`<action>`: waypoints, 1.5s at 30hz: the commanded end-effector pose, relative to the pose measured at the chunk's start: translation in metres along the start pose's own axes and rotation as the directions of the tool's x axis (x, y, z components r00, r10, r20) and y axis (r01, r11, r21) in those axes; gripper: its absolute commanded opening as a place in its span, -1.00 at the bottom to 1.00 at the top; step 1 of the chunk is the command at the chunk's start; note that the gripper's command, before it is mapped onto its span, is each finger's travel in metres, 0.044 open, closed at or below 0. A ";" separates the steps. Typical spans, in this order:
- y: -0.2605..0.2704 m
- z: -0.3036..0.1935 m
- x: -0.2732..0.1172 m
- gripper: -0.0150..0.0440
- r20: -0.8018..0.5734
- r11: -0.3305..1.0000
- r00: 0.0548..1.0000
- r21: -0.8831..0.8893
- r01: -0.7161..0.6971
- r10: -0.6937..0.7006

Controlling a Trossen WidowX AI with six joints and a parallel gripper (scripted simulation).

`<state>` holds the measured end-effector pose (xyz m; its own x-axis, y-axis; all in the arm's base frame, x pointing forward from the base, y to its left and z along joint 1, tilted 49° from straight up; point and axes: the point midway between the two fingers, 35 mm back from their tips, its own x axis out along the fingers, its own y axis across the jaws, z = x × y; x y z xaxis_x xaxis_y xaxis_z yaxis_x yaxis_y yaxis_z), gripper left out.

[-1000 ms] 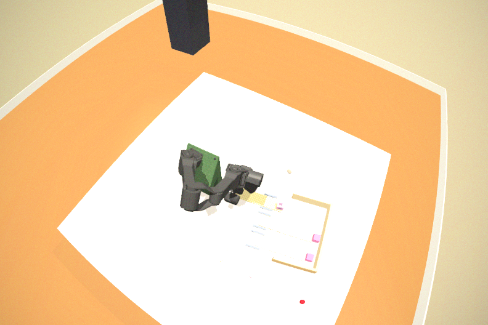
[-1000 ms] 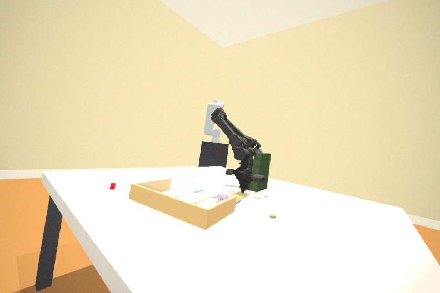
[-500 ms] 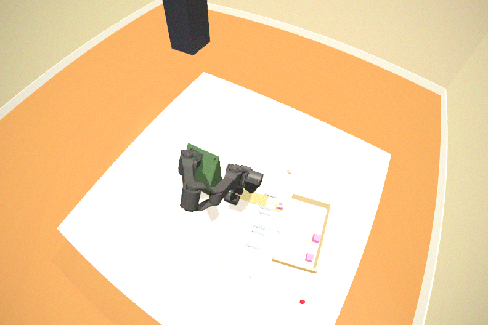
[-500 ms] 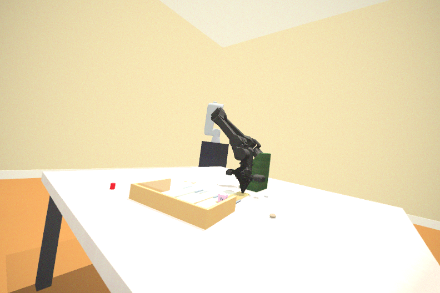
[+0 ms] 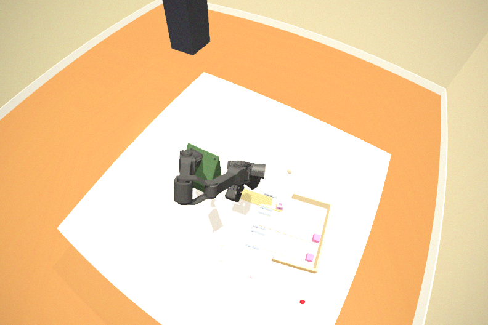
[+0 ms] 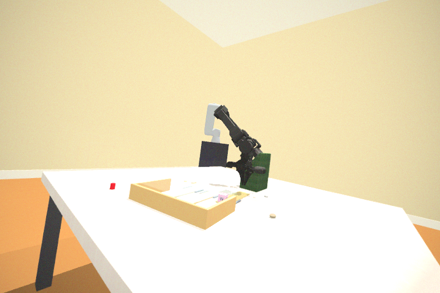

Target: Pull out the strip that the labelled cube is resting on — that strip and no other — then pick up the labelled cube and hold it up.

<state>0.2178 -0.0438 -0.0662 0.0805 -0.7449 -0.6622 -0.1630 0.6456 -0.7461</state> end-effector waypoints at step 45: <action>-0.008 0.193 -0.024 1.00 0.009 0.994 1.000 -0.110 -0.003 0.004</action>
<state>0.3967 0.0003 -0.0584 0.0897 -0.7379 -0.6689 -0.2658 0.6295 -0.7301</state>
